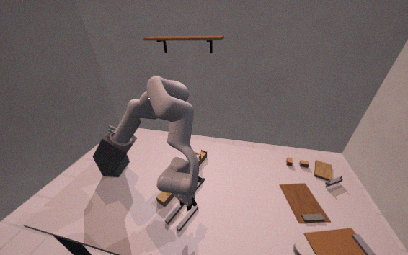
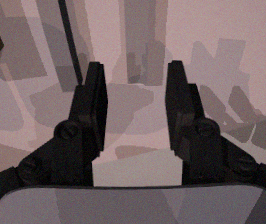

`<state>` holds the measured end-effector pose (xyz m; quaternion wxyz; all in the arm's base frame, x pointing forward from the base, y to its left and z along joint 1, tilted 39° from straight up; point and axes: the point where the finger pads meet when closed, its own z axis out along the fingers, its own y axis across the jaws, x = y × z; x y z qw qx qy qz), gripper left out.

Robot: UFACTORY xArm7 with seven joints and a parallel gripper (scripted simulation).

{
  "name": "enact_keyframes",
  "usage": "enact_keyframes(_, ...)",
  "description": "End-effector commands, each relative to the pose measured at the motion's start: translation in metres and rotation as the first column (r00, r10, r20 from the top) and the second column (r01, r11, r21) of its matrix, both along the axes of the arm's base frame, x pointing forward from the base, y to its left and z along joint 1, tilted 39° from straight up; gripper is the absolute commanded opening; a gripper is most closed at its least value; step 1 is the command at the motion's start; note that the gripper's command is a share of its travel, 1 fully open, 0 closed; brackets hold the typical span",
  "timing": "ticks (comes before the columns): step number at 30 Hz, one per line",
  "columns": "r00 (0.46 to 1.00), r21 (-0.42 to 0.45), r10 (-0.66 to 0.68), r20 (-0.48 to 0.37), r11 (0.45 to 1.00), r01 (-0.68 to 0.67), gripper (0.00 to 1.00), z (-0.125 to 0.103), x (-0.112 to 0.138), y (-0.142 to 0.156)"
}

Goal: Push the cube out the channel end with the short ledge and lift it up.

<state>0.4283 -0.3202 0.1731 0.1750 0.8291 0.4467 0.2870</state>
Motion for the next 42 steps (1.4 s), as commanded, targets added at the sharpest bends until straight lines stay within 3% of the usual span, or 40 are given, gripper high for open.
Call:
enact_keyframes(1,1.000,-0.001,-0.001,0.001,1.000,0.001,0.38,-0.017,0.015,-0.002)
enact_keyframes(5,1.000,-0.001,-0.001,0.001,1.000,0.001,0.38,-0.039,0.033,-0.003)
enact_keyframes(12,1.000,-0.001,-0.001,0.001,1.000,0.001,0.38,-0.056,0.048,-0.004)
enact_keyframes(42,1.000,-0.001,-0.001,0.001,1.000,0.001,0.38,-0.078,0.066,-0.005)
